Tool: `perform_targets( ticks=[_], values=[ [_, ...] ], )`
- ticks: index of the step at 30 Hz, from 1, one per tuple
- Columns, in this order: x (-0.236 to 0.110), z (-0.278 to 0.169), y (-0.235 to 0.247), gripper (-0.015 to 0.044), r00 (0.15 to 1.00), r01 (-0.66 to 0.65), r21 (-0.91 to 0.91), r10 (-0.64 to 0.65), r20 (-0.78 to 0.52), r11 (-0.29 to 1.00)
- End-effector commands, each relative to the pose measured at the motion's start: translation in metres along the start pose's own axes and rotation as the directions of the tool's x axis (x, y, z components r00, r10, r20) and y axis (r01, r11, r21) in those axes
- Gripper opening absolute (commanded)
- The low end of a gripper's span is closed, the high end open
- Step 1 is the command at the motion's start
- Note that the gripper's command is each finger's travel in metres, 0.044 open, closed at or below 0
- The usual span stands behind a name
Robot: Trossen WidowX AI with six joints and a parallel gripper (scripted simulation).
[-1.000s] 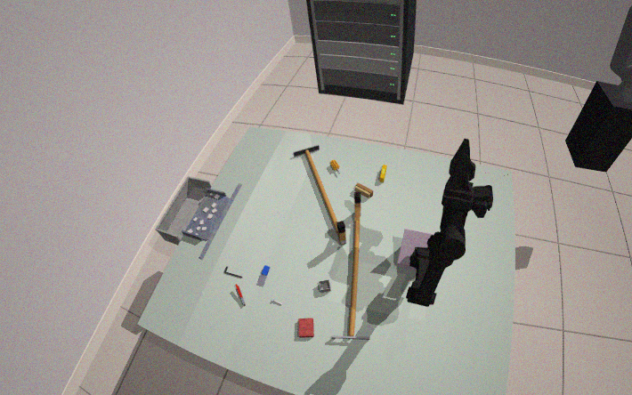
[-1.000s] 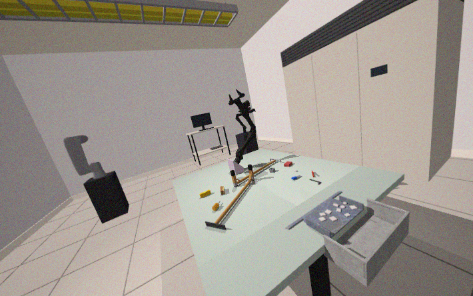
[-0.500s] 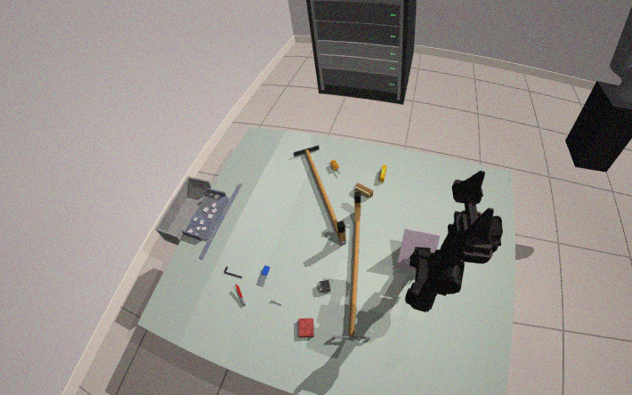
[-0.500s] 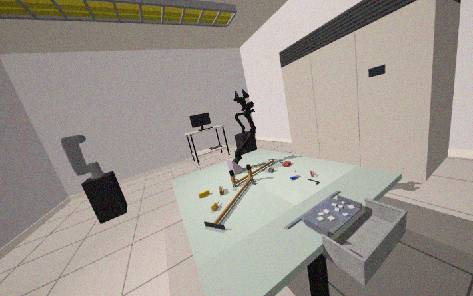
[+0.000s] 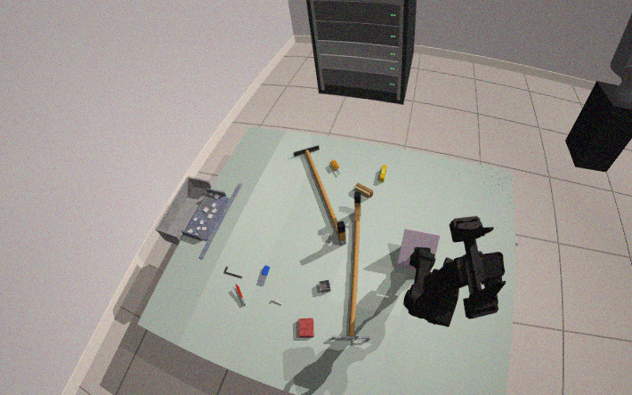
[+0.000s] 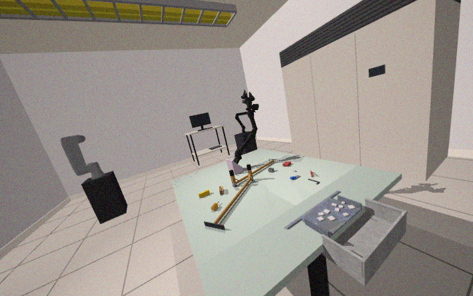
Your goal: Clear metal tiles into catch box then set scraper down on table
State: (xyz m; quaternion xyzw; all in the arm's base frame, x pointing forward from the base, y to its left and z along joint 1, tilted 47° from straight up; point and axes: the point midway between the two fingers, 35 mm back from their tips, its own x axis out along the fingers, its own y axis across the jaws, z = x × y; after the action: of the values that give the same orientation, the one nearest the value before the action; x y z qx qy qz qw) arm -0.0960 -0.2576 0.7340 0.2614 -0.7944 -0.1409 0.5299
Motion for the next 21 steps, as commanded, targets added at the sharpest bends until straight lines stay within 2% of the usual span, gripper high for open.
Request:
perform_targets(
  ticks=[1,21],
  values=[
    [-0.0018,-0.0047,0.0234,0.044,0.998,-0.068,0.066,0.068,0.002,0.995],
    [-0.0019,-0.0059,0.0208,0.044,0.997,-0.075,0.073,0.075,0.002,0.995]
  ],
)
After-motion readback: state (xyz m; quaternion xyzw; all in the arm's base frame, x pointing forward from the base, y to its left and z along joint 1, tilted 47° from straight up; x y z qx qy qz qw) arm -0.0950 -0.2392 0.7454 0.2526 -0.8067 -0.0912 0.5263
